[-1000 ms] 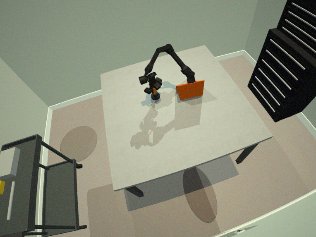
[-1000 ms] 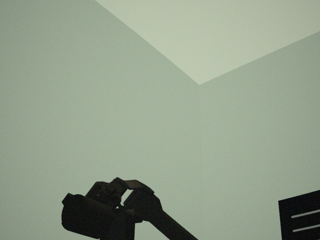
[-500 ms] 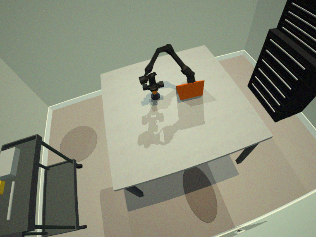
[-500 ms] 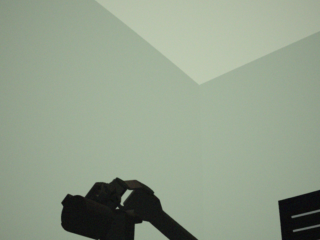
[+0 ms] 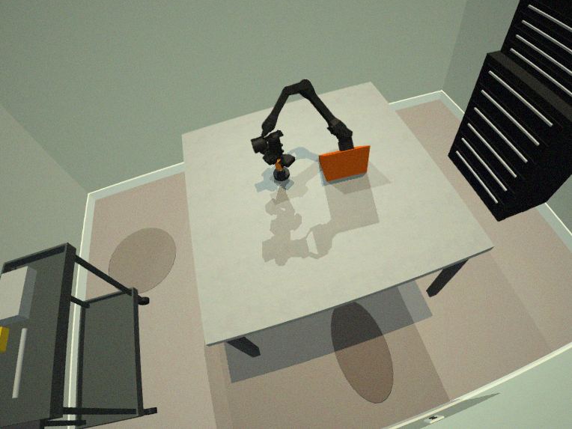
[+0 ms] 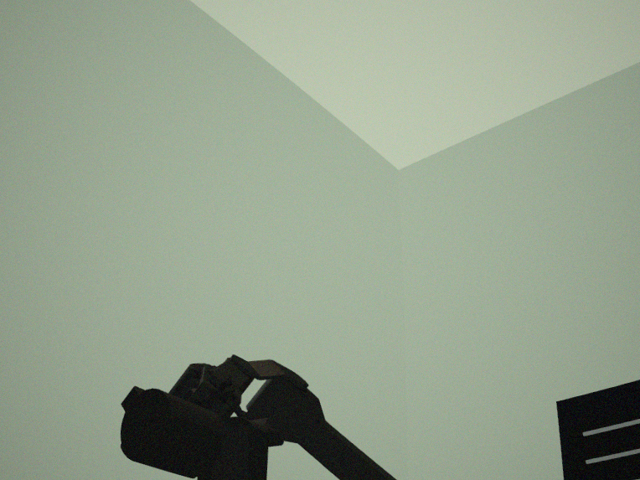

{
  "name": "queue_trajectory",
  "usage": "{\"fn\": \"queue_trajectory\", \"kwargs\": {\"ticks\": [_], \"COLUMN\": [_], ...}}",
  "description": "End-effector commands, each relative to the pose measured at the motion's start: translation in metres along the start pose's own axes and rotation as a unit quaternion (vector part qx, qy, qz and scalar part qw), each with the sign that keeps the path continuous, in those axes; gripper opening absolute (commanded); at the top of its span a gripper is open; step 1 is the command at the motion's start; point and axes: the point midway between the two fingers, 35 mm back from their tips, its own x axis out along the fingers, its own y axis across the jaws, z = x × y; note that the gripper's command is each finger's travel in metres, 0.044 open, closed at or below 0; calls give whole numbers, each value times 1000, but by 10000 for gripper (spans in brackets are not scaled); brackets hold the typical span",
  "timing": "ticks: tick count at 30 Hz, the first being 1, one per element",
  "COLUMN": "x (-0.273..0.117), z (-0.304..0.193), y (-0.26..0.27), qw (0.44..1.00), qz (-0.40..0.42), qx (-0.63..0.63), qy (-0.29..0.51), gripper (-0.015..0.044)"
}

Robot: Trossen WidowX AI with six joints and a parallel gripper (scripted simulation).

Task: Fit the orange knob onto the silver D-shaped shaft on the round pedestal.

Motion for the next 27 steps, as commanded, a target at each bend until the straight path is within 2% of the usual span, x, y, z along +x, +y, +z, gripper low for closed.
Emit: {"fn": "queue_trajectory", "kwargs": {"ticks": [1, 11, 23, 27], "x": [-2, -3, -4, -4], "z": [0, -1, -1, -1], "y": [0, 2, 4, 3], "qw": [914, 777, 550, 545], "qz": [-2, -2, -2, -2], "qx": [406, 630, 835, 839], "qy": [0, 0, -1, -1], "gripper": [0, 0, 0, 0]}}
